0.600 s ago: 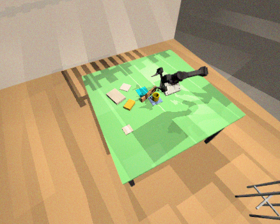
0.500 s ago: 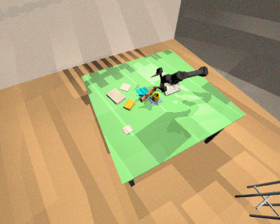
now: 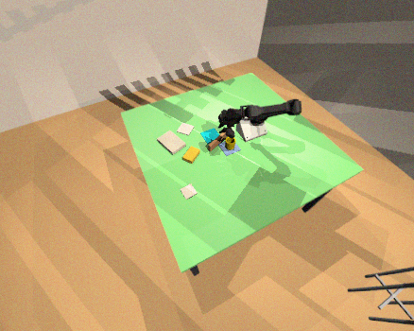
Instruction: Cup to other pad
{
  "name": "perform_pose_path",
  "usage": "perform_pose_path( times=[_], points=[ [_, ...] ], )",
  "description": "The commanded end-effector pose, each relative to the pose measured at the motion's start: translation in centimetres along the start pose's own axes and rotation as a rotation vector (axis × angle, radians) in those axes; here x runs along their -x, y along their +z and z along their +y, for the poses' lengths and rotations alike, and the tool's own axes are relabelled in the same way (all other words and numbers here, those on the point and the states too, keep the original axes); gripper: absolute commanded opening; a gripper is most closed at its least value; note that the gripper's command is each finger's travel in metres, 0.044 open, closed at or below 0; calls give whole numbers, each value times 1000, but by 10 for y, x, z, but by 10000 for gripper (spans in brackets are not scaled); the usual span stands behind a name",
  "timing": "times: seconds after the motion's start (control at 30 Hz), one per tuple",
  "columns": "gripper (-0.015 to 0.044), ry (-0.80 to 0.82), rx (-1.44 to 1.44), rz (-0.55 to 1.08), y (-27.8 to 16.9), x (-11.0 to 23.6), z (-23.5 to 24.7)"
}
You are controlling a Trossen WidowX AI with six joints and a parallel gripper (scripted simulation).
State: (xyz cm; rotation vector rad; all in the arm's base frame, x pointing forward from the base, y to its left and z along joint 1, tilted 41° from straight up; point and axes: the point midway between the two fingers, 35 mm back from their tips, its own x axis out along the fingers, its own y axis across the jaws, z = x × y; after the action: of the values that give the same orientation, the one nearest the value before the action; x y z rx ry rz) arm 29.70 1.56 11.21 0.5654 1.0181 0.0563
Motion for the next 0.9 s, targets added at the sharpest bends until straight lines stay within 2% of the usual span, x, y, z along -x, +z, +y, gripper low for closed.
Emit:
perform_pose_path(
  times=[0.0, 0.1, 0.87],
  points=[
    [166, -40, -597, 596, -86, -4, -14],
    [166, -60, -743, 718, -102, 5, -7],
    [166, -61, -743, 717, -106, -2, -3]
  ],
)
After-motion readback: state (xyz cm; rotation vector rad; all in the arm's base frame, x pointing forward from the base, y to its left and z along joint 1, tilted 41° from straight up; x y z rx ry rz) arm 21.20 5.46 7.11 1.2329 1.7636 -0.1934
